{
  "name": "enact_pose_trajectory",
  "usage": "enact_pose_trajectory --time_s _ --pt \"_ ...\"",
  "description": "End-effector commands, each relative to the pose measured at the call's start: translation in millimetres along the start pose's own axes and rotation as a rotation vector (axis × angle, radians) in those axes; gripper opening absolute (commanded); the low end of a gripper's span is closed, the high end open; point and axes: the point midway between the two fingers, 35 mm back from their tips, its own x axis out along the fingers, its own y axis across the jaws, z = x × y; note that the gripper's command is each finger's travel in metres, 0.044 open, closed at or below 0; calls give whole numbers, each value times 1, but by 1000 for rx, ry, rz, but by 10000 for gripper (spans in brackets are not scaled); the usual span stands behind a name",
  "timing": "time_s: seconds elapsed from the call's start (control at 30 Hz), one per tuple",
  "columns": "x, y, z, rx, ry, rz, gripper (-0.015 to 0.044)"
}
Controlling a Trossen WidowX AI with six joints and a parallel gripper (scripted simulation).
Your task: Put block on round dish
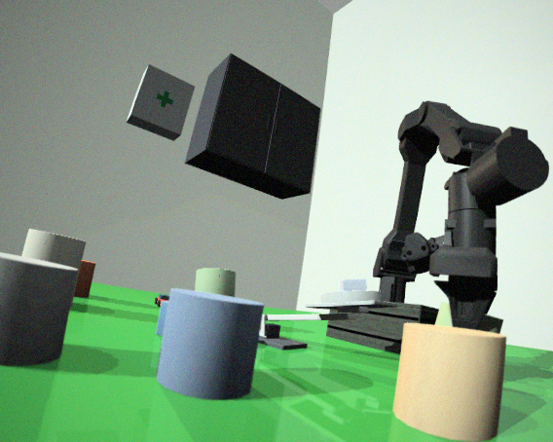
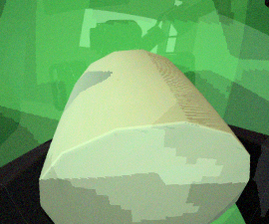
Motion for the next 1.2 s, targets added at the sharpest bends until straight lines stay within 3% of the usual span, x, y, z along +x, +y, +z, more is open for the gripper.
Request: enact_pose_trajectory --time_s 0.0,0.3,0.87,1.0,1.17 --pt "3 0 -1 5 6 2 0" --pt "18 0 -1 5 6 2 0" --pt "4 2 -2 1 5 6 440" --pt "-38 0 -1 4 6 3 440" --pt "-41 0 -1 5 7 3 440"
